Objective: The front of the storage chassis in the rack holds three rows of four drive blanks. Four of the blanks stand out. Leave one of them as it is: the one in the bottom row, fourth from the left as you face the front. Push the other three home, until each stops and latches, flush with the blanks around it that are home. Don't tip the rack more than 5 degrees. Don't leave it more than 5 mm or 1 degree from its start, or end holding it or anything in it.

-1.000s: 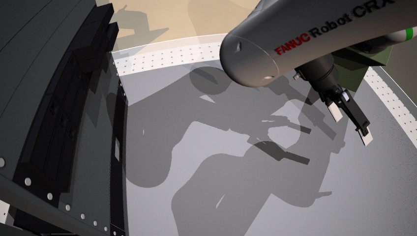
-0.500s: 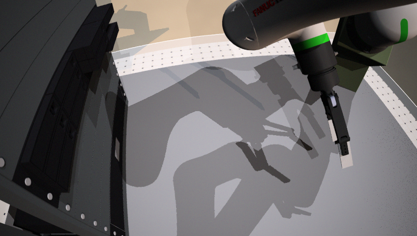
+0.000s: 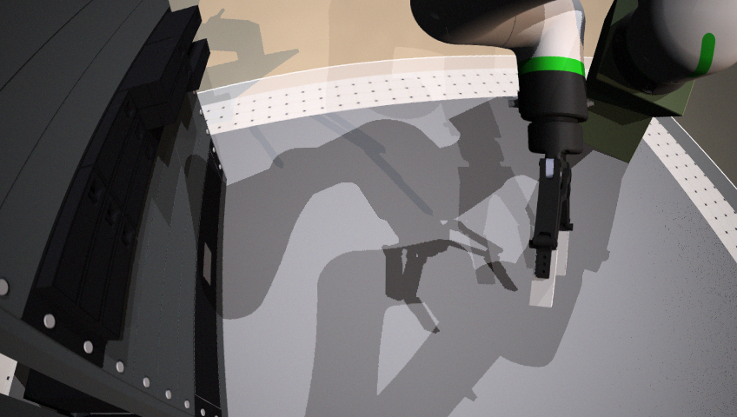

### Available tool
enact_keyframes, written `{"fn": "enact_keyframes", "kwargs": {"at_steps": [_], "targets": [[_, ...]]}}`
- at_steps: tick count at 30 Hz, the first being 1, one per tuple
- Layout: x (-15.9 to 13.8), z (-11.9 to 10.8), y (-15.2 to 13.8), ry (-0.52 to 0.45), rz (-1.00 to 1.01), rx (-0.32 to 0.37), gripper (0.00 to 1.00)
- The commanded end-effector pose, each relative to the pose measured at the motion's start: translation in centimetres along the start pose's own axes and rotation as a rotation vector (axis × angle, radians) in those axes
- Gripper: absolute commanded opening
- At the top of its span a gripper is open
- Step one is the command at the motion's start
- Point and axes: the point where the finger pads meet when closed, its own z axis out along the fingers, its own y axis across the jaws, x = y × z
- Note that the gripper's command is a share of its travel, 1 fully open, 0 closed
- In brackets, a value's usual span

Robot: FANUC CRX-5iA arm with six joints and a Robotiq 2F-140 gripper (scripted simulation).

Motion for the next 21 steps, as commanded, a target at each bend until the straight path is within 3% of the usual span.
{"fn": "enact_keyframes", "kwargs": {"at_steps": [1,3,18,21], "targets": [[-2.3,-0.3,1.7,-0.079,0.036,-0.071,1.0],[-2.3,-0.3,1.7,-0.079,0.036,-0.071,1.0],[-11.8,-5.2,8.3,-0.394,0.132,-0.364,1.0],[-12.4,-5.6,8.7,-0.413,0.135,-0.382,1.0]]}}
